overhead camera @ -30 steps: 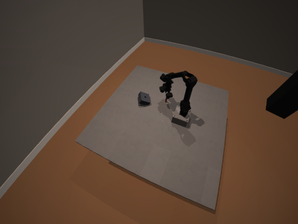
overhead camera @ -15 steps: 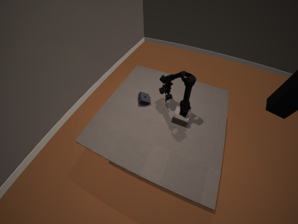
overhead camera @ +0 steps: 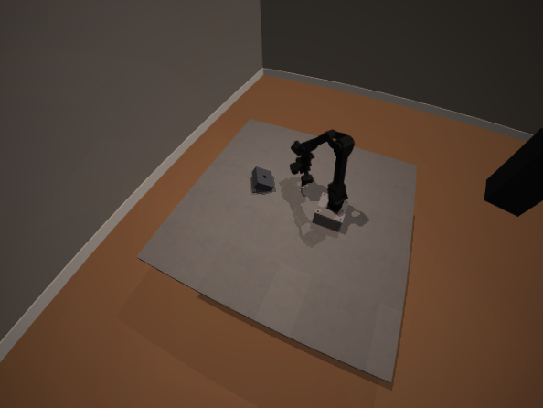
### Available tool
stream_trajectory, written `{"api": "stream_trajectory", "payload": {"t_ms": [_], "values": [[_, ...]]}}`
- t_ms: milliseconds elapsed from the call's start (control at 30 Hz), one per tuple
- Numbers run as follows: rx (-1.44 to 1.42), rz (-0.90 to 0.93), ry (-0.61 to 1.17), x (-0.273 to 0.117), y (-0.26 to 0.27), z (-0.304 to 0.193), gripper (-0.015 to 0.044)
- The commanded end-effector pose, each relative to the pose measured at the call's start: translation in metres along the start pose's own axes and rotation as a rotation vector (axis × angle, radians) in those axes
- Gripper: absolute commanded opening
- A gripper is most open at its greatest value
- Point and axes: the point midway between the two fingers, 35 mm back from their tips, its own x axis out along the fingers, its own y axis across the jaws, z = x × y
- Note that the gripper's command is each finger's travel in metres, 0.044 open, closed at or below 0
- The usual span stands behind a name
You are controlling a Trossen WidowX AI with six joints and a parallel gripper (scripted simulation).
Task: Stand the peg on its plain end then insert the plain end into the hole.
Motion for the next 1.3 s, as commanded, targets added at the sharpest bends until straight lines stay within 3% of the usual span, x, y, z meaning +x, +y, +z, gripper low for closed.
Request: {"api": "stream_trajectory", "payload": {"t_ms": [0, 267, 767, 1000, 1267], "values": [[-0.001, 0.002, 0.007, 0.007, 0.001, -0.002, 0.0440], [-0.001, 0.002, 0.007, 0.017, 0.002, -0.002, 0.0440], [0.002, 0.002, 0.001, 0.014, 0.002, -0.001, 0.0046], [0.002, 0.002, 0.001, 0.013, 0.001, -0.001, 0.0000], [0.000, 0.001, 0.003, -0.020, -0.001, 0.001, 0.0000]]}}
